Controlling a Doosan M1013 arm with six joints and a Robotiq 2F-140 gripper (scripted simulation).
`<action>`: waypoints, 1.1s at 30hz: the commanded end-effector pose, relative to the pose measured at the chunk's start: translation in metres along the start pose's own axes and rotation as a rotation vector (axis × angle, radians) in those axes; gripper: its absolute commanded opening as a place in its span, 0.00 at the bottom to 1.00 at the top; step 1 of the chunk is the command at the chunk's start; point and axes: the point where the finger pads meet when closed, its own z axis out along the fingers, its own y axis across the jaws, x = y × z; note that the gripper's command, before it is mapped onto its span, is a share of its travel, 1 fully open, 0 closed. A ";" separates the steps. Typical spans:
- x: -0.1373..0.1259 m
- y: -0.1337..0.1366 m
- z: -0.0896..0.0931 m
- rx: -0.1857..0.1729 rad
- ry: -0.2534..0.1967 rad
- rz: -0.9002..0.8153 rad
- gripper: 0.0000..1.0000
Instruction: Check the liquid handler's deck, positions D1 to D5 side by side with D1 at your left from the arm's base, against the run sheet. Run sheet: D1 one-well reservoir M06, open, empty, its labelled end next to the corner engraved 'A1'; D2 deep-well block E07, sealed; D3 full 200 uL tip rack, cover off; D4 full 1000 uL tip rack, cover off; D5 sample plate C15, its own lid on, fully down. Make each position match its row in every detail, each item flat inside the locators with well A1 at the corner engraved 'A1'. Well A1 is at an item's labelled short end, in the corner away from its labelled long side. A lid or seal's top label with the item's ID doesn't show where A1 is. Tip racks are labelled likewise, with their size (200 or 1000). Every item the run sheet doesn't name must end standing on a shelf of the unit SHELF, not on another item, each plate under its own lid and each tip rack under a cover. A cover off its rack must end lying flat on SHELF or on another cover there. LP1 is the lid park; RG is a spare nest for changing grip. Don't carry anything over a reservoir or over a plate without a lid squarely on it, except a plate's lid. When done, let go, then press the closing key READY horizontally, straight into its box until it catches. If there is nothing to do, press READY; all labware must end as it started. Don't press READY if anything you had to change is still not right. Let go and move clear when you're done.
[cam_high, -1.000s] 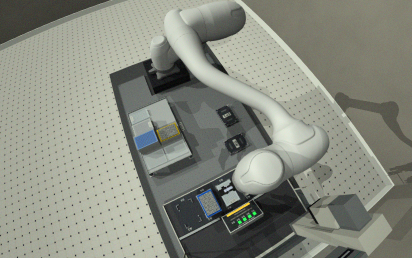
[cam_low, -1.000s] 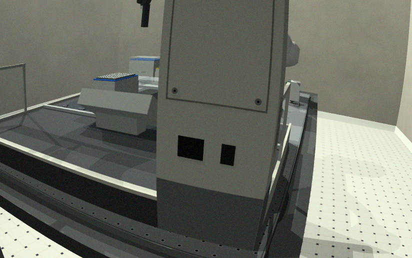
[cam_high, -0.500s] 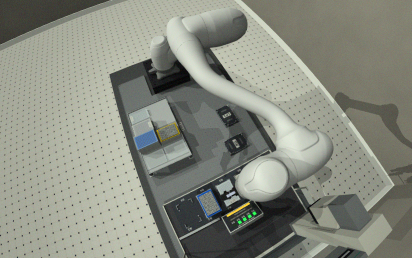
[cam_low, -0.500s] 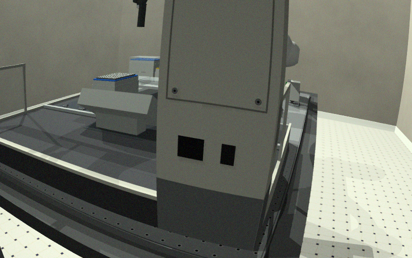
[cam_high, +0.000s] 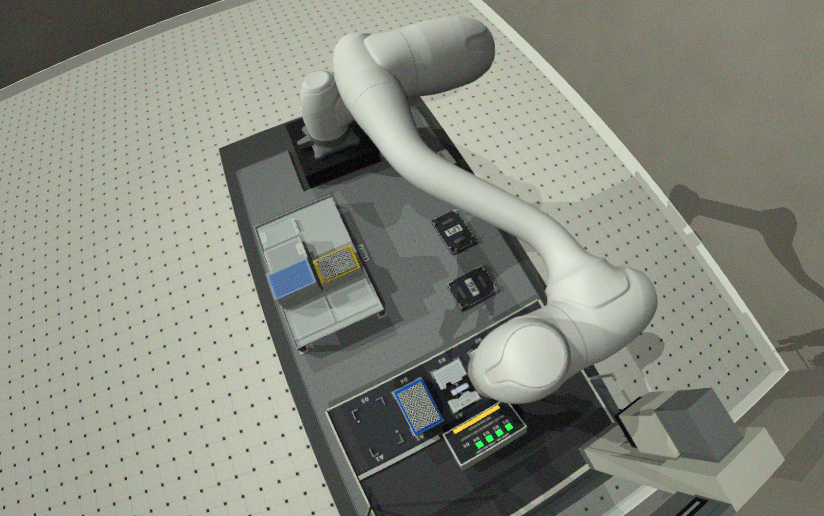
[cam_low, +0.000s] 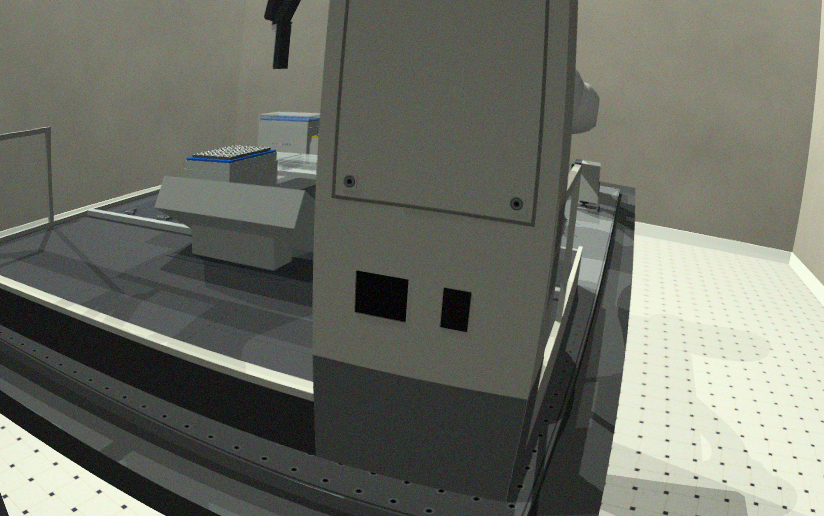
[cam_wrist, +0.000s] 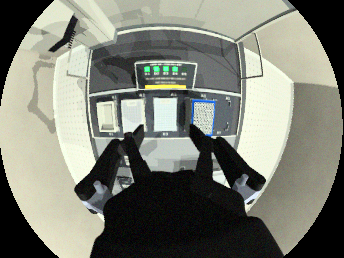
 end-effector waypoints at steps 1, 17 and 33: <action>0.000 0.000 0.002 0.000 0.002 0.000 0.66; 0.000 0.000 0.025 0.000 0.002 0.000 0.66; 0.000 0.000 0.048 0.000 0.002 0.000 0.66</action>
